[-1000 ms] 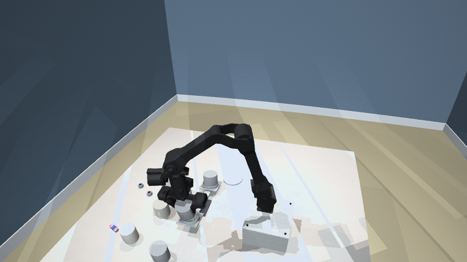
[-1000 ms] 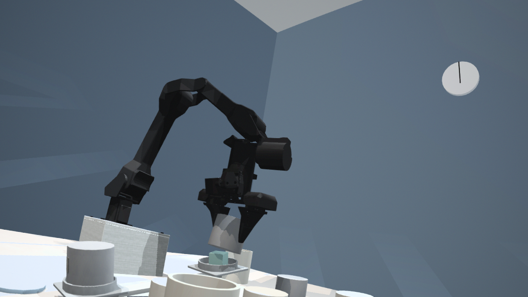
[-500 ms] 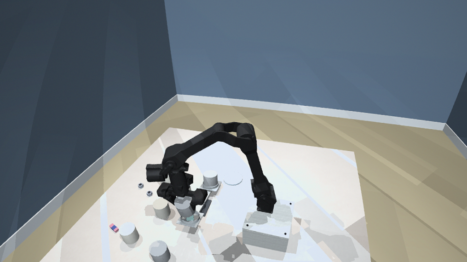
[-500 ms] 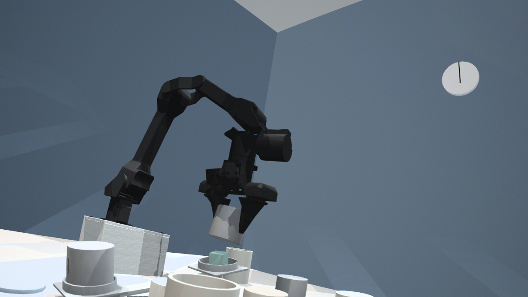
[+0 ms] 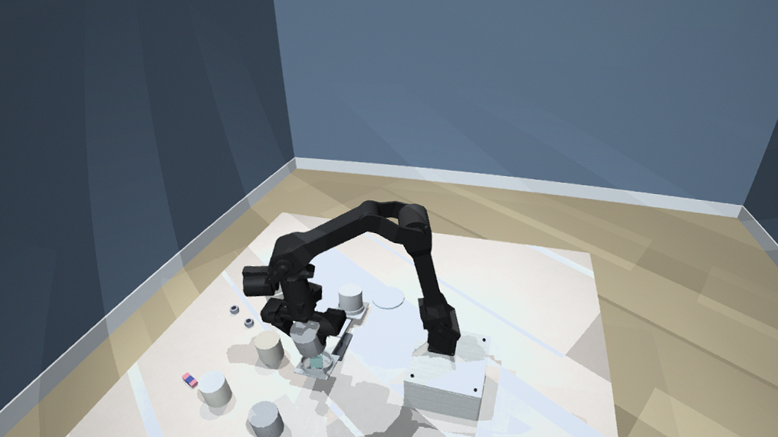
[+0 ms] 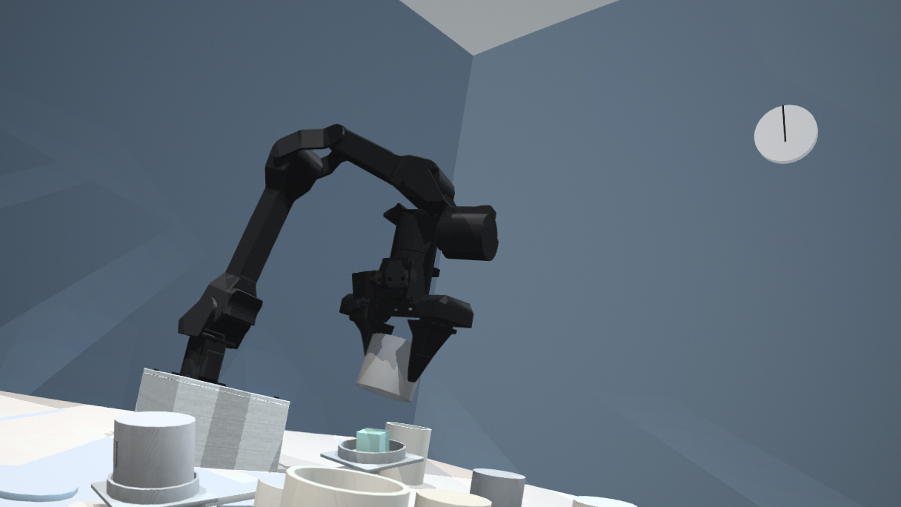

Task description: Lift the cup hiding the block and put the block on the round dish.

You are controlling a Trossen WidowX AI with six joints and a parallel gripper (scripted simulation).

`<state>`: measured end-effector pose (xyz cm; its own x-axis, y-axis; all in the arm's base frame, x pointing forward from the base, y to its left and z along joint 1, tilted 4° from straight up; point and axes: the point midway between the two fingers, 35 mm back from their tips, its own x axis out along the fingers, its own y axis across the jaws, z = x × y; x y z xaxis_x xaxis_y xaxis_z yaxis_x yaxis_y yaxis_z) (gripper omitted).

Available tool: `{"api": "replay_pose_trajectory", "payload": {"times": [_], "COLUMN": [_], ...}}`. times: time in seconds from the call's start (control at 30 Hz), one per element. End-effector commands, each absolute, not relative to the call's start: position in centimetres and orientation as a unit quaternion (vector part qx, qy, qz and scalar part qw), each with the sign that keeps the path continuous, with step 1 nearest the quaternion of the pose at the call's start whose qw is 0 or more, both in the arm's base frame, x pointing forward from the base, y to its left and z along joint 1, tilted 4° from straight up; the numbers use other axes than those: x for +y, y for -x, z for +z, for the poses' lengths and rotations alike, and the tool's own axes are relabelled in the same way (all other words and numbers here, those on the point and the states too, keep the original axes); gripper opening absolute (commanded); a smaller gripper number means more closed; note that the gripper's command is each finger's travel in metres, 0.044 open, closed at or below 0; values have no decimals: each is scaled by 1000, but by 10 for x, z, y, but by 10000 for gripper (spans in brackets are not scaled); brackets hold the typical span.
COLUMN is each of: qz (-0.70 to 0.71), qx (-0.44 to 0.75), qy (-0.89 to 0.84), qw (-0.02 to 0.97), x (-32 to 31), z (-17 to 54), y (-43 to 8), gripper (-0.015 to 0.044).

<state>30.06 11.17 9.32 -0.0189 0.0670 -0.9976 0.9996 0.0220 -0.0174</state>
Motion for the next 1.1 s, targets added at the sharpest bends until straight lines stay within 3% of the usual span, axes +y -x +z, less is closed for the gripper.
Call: {"api": "replay_pose_trajectory", "payload": {"times": [0.0, 1.07], "qz": [-476, -482], "qx": [527, 526], "qy": [-509, -507], "qw": [486, 484], "x": [112, 111], "z": [101, 96], "y": [-301, -300], "gripper": [0, 0]}}
